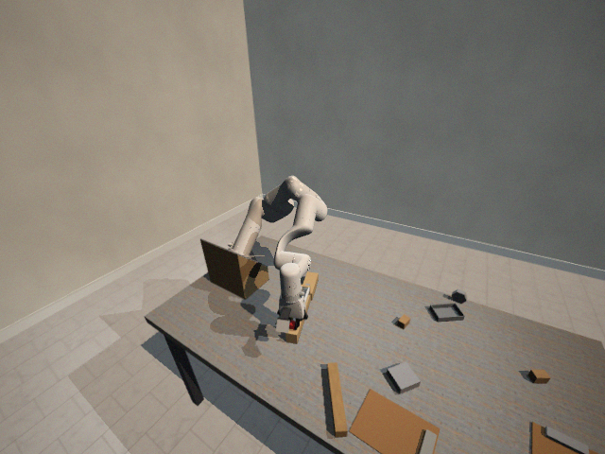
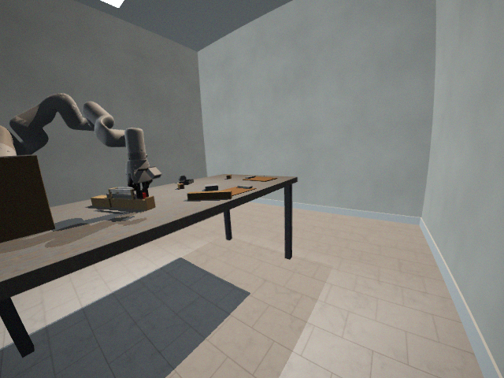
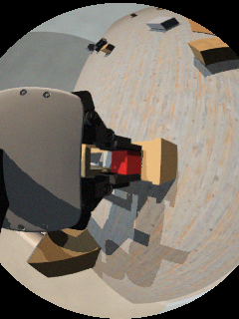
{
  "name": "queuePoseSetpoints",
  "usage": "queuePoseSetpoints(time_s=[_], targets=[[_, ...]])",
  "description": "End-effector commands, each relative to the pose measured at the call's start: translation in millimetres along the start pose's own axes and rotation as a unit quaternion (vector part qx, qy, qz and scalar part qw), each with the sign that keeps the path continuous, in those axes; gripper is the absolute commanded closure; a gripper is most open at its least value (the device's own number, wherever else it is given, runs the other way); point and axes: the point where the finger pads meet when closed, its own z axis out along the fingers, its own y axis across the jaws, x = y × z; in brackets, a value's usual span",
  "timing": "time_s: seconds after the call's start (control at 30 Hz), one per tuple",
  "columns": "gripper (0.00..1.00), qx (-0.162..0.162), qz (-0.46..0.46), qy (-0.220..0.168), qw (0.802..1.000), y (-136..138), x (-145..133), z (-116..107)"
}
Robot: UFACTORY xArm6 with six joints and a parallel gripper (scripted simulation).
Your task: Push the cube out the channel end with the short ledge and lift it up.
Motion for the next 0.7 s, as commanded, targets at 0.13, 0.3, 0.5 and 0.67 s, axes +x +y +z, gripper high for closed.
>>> queuePoseSetpoints(time_s=[0.13, 0.3, 0.5, 0.67], targets=[[1.0, 0.002, -0.001, 0.002, 1.0, -2, 1, -47], [1.0, 0.002, -0.001, 0.002, 1.0, -2, 1, -66], [1.0, 0.002, -0.001, 0.002, 1.0, -2, 1, -78], [1.0, 0.002, -0.001, 0.002, 1.0, -2, 1, -78]])
